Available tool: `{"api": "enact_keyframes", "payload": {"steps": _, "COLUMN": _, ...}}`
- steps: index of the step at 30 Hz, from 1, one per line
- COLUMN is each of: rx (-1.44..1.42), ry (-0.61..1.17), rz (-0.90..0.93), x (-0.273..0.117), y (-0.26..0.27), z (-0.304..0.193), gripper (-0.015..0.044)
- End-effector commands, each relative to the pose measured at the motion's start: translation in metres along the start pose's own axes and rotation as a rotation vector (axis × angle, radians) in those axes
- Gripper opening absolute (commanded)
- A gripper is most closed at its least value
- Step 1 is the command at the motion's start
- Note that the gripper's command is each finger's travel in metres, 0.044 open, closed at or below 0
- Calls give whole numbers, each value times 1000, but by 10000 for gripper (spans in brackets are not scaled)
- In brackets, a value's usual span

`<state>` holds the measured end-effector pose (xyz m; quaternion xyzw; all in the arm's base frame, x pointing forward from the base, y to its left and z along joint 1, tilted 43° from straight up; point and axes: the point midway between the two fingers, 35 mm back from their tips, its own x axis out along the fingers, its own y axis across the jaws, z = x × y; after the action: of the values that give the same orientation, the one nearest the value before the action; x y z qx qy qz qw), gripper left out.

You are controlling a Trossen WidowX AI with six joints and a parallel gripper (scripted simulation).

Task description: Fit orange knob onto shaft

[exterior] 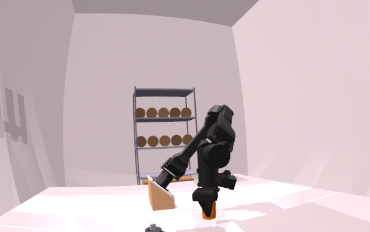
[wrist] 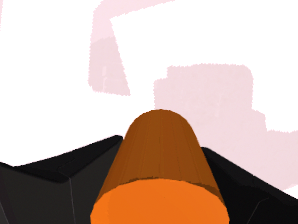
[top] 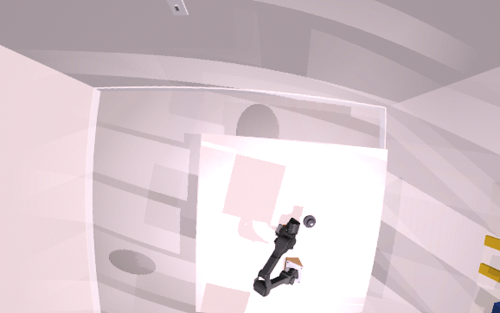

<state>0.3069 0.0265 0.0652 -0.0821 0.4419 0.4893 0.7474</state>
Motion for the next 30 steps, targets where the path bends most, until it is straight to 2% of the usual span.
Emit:
{"api": "enact_keyframes", "payload": {"steps": 1, "rx": -7, "ry": 2, "rz": -11, "x": -15, "y": -4, "z": 1, "gripper": 0}}
{"api": "enact_keyframes", "payload": {"steps": 30, "rx": -7, "ry": -3, "rz": -5, "x": -103, "y": -5, "z": -1, "gripper": 0}}
